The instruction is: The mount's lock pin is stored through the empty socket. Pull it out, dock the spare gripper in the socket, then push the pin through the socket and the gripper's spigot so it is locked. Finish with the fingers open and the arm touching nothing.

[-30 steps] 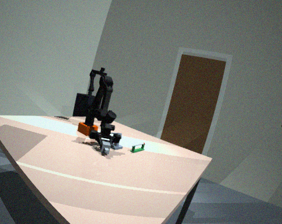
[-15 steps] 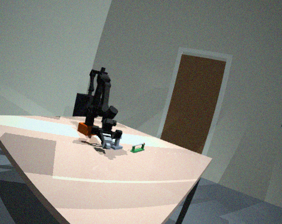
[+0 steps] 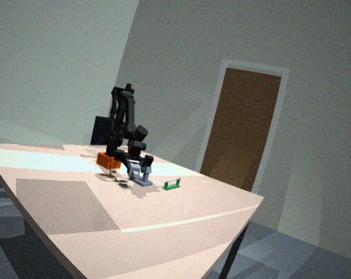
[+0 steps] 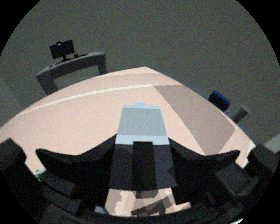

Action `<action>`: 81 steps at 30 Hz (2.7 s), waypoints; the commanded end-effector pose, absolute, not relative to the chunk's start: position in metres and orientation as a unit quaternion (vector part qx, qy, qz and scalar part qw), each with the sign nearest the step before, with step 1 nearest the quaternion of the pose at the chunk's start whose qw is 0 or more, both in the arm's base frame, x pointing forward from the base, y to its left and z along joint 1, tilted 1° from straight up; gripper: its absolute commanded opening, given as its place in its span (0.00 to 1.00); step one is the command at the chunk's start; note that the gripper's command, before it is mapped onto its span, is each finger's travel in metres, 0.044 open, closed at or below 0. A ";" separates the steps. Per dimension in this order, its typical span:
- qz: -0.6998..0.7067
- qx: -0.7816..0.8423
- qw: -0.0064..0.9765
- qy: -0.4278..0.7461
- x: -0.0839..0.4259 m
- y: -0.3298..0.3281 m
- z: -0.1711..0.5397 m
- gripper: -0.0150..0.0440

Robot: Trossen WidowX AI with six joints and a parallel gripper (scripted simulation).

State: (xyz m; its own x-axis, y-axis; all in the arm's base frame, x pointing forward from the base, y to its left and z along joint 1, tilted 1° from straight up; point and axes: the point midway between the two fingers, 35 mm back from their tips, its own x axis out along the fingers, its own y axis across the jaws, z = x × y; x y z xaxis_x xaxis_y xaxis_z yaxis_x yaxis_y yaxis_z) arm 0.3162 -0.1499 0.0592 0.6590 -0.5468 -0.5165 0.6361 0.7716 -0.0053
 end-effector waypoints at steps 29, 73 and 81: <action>-0.326 0.089 0.907 0.250 0.309 -0.148 0.093 0.25; -0.203 0.069 0.840 0.498 0.330 -0.087 0.089 0.25; -0.181 0.065 0.819 0.541 0.327 -0.075 0.093 0.25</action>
